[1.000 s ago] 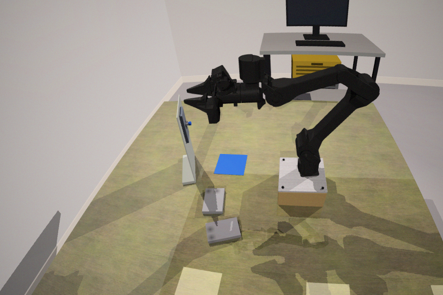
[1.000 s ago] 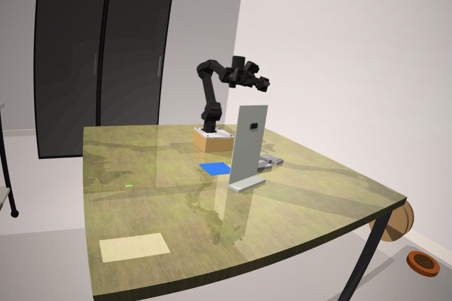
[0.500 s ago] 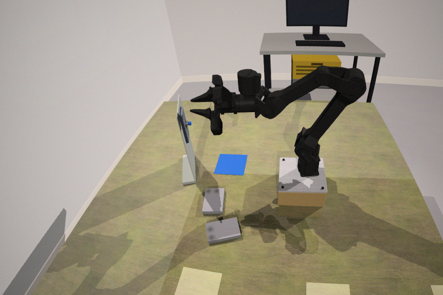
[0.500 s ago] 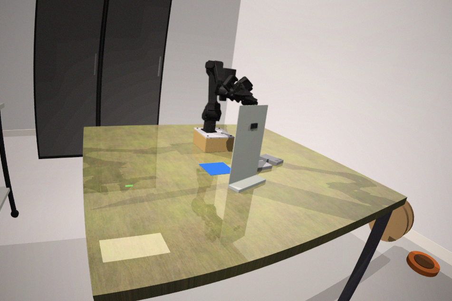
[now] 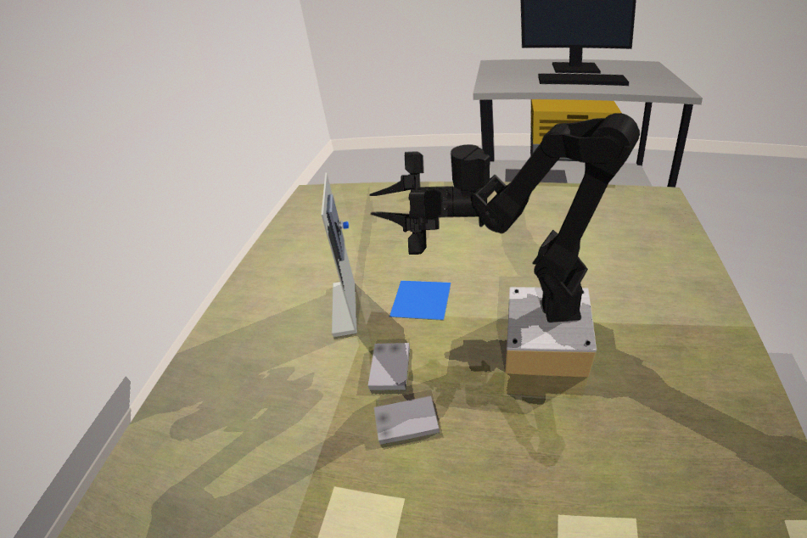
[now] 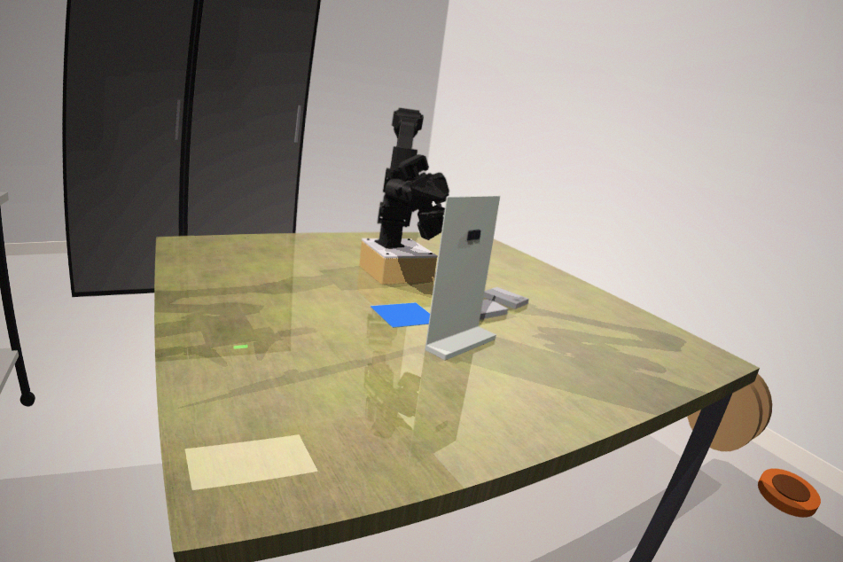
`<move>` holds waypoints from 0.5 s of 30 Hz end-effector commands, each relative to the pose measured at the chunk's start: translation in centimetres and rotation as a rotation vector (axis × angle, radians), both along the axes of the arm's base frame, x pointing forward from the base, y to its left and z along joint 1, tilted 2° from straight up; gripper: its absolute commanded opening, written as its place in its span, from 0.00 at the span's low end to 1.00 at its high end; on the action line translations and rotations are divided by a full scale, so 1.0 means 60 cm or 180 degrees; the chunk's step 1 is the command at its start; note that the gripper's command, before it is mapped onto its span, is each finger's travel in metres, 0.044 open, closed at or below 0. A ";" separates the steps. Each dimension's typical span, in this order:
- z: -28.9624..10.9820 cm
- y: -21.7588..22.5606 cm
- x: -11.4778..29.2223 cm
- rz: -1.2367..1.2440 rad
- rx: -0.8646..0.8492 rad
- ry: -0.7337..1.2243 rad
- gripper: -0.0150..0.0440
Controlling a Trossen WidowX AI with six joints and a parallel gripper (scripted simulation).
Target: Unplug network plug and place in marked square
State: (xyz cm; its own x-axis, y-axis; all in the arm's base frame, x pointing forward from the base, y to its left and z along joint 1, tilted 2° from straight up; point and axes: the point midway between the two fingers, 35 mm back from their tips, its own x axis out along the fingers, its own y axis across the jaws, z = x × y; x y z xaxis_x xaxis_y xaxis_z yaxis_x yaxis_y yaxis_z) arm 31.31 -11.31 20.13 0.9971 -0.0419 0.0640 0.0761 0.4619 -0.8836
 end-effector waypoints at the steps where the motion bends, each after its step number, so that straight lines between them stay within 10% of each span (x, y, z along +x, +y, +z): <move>1: -0.025 -0.012 -0.018 -0.0032 -0.0338 0.0051 0.52; 15: -0.081 -0.043 -0.081 -0.0170 -0.1521 0.0156 0.52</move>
